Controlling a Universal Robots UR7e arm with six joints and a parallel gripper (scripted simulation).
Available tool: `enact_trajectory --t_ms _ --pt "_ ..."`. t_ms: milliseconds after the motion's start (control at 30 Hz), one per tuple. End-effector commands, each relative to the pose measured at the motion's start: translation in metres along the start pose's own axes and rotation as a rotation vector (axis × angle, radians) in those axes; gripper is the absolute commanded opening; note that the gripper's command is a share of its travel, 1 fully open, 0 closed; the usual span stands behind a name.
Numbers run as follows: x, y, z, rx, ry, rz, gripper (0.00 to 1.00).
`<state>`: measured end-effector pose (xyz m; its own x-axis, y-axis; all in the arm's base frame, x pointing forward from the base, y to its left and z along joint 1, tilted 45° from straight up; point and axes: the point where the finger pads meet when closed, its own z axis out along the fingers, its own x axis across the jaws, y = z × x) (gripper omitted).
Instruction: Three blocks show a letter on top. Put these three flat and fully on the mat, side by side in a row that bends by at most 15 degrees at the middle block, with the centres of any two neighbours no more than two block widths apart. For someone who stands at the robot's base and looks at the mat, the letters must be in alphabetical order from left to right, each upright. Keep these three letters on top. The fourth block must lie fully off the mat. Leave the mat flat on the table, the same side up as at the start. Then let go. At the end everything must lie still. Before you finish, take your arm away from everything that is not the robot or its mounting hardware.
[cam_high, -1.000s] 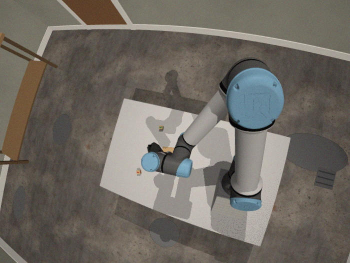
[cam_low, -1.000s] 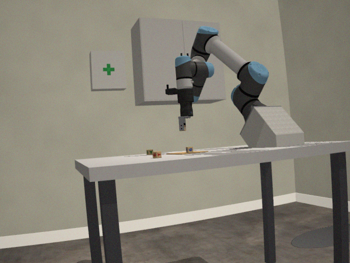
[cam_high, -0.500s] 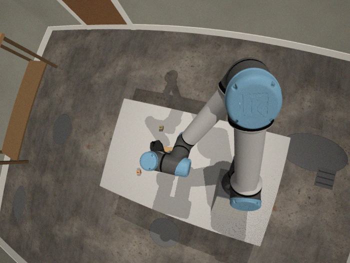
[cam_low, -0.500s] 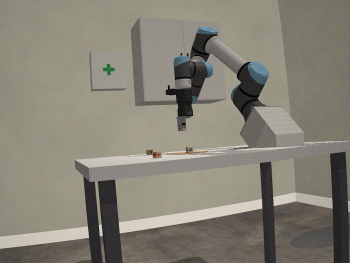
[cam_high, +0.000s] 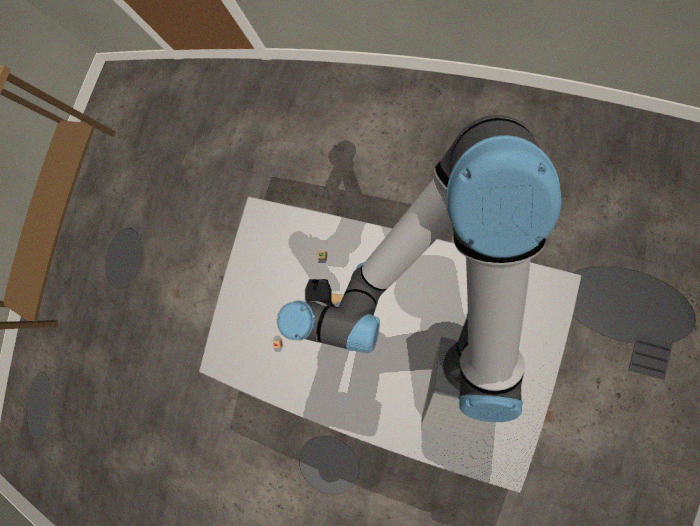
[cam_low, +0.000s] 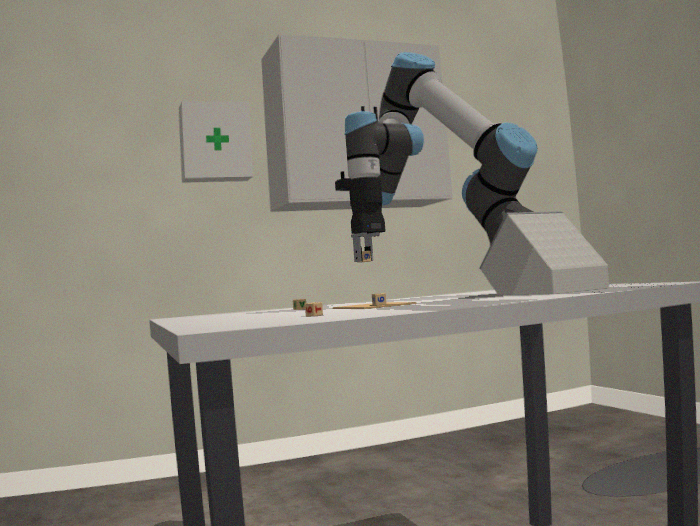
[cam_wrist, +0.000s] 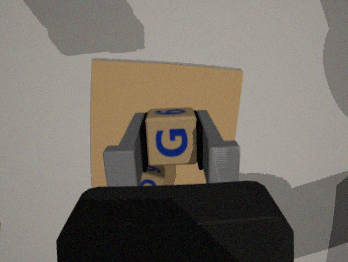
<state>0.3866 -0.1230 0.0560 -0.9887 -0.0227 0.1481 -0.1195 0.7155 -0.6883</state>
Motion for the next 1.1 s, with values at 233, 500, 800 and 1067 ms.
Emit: enact_trajectory --t_ms 233,500,800,1067 --pt "0.0009 -0.0028 0.0002 0.001 0.0 0.263 0.49" --pt "0.0017 -0.0028 0.0002 0.001 0.0 0.319 0.49" --pt "0.002 -0.0027 0.0002 0.001 0.0 0.345 0.49" --pt "0.0021 -0.0027 0.0002 0.001 0.0 0.345 0.49"
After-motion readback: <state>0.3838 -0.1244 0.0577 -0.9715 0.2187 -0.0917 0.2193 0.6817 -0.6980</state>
